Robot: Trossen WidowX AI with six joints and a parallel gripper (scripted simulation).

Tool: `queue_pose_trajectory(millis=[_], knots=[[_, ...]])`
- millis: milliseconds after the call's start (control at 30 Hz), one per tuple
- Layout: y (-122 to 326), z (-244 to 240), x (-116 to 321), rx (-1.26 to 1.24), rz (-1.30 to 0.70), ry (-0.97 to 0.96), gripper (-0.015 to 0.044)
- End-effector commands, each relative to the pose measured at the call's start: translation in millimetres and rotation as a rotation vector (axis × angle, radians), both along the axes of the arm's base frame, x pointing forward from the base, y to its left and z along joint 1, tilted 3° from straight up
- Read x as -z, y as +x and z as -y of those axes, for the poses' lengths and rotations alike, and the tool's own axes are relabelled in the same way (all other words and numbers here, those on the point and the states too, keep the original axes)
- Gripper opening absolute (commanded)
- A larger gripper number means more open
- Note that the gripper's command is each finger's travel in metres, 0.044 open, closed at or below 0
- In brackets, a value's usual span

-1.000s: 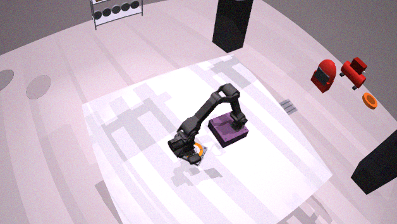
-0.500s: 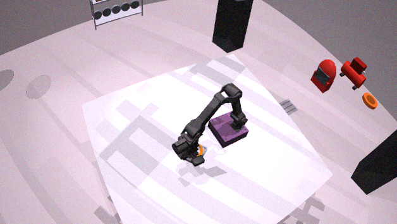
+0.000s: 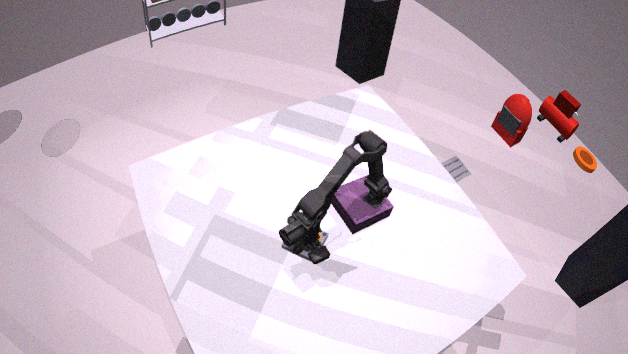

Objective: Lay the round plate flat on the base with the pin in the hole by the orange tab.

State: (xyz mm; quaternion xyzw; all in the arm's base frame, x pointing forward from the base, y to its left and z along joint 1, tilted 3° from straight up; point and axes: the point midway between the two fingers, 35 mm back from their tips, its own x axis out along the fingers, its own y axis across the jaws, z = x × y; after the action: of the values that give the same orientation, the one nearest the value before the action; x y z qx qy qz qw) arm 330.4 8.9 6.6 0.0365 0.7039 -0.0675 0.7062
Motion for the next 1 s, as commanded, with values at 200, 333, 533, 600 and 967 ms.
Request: queue_pose_trajectory(millis=[200, 333, 533, 600, 967], knots=[[-13.7, -6.4, 0.5, 0.003, -0.01, 0.004, 0.0], [-18.3, -7.8, 0.0, 0.003, -0.01, 0.004, 0.0], [-26.0, -9.6, -1.2, 0.003, -0.011, 0.004, 0.0], [-28.6, -9.9, -1.4, 0.003, -0.011, 0.004, 0.0], [-35.7, -9.8, -2.1, 0.003, -0.011, 0.004, 0.0]])
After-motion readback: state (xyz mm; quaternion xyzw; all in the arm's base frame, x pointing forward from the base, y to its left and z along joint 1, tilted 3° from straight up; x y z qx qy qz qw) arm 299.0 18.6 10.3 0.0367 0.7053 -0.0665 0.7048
